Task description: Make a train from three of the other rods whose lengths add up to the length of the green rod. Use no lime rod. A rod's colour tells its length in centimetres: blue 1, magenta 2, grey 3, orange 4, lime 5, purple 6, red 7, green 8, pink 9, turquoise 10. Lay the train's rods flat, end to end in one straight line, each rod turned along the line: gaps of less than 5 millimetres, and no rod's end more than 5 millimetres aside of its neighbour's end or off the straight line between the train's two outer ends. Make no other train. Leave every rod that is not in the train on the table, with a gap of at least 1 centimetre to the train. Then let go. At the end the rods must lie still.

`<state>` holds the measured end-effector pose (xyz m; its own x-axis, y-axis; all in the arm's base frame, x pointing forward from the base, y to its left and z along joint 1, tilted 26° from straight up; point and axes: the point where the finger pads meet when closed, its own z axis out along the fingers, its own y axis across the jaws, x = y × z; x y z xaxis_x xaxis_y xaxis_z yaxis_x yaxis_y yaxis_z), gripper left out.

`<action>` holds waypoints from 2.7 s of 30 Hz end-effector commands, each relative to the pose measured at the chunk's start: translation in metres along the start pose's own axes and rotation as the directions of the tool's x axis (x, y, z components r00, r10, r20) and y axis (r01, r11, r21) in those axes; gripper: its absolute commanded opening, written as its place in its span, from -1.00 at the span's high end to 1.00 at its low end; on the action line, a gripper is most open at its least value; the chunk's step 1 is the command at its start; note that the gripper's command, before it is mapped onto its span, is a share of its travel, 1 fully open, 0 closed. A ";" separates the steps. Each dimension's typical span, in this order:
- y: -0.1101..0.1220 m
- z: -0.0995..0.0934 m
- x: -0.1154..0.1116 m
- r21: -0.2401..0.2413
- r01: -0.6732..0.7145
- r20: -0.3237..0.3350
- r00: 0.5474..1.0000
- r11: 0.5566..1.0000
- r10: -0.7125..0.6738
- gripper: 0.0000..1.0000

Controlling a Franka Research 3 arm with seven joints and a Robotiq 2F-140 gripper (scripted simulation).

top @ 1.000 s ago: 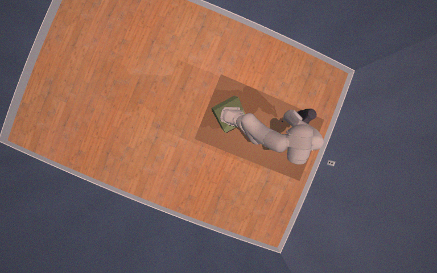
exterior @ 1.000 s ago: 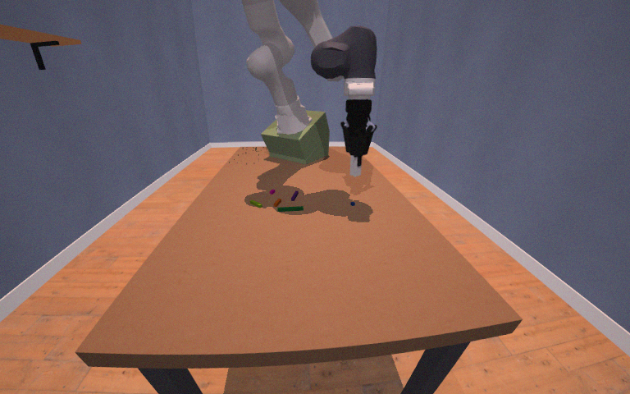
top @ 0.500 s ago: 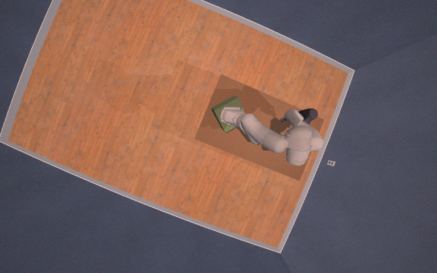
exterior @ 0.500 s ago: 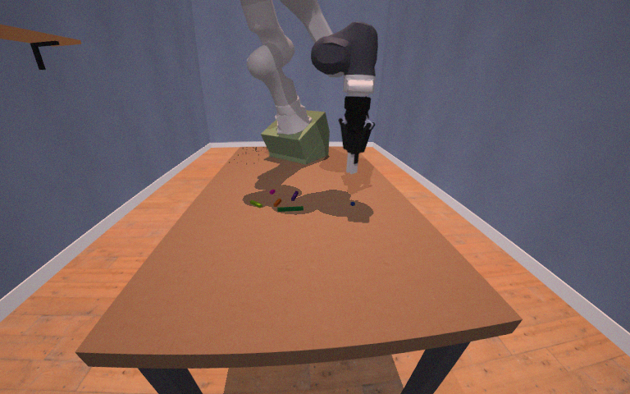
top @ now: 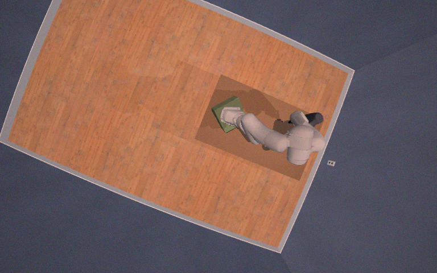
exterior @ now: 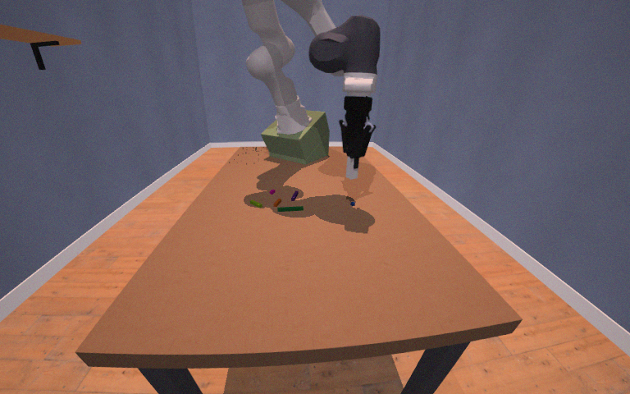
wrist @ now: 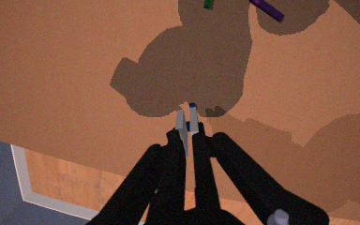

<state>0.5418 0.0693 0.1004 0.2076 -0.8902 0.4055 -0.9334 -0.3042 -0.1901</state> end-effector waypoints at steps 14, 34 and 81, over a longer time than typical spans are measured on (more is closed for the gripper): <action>0.002 0.014 0.001 -0.009 0.015 0.000 1.000 1.000 -0.015 0.94; 0.002 0.083 0.001 -0.009 0.015 0.000 1.000 1.000 -0.015 0.94; 0.002 0.089 0.001 -0.009 0.015 0.000 1.000 1.000 -0.015 0.94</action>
<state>0.5649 0.0370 0.0205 0.2243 -0.8842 0.4097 -0.9330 -0.3162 -0.1716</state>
